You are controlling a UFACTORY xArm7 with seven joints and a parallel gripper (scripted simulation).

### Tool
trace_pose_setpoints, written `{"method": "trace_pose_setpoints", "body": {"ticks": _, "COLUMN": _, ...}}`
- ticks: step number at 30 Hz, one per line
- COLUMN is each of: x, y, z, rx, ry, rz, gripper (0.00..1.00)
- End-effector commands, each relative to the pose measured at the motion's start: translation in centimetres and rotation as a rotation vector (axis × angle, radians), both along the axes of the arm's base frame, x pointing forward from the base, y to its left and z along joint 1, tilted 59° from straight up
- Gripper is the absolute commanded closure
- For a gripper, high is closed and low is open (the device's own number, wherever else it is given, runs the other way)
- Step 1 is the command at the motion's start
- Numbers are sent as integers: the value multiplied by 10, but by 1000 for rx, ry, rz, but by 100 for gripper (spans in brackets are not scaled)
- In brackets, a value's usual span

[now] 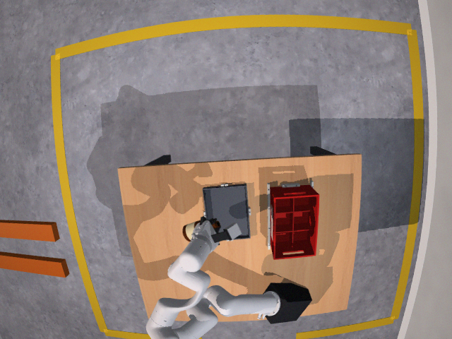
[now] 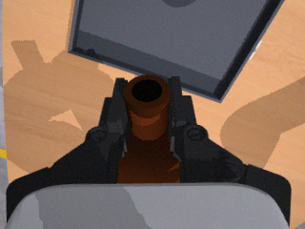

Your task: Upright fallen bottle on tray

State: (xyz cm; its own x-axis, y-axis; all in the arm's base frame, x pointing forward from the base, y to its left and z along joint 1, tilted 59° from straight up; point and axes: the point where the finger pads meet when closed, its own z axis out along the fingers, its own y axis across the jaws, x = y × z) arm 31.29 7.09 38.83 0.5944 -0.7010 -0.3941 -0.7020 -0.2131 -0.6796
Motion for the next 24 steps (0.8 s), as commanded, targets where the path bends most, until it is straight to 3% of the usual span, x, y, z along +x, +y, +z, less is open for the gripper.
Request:
{"method": "trace_pose_setpoints", "body": {"ticks": 1, "x": 0, "y": -1, "z": 1, "rx": -7, "ry": -5, "rz": -11, "gripper": 100}}
{"method": "trace_pose_setpoints", "body": {"ticks": 24, "x": 0, "y": -1, "z": 2, "rx": -92, "ry": -32, "rz": -94, "gripper": 100}}
